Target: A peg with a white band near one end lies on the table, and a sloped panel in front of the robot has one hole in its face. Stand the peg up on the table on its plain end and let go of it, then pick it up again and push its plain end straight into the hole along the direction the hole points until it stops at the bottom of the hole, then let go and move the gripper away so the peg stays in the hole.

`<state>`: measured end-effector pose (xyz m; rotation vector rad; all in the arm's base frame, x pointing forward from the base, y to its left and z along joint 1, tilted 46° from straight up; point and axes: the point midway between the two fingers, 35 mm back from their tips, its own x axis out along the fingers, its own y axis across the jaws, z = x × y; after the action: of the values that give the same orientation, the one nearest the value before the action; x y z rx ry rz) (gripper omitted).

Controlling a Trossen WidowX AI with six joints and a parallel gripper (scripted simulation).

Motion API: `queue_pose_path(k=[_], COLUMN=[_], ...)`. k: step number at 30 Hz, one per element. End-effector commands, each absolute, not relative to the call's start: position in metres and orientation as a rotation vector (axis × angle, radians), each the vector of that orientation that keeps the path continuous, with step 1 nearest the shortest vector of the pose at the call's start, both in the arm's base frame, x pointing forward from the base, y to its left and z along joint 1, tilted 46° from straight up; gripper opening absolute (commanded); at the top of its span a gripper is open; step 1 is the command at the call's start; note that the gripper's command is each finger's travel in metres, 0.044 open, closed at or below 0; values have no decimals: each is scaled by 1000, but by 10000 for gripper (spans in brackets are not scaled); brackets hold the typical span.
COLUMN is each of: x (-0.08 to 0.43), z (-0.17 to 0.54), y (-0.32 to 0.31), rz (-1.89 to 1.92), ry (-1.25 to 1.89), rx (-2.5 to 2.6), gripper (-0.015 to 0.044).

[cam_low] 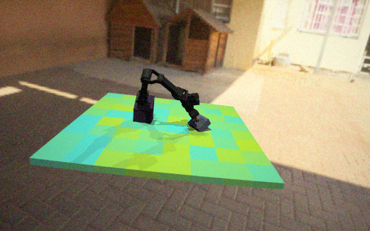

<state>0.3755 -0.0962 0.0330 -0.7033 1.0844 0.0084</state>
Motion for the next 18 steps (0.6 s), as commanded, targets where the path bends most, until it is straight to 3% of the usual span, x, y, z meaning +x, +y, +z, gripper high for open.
queue_pose_path(k=[1,18], x=[375,381], z=[33,26], y=[-96,-98], rz=[9,8], ry=[1085,1085], rx=[-703,-703], gripper=[0,0])
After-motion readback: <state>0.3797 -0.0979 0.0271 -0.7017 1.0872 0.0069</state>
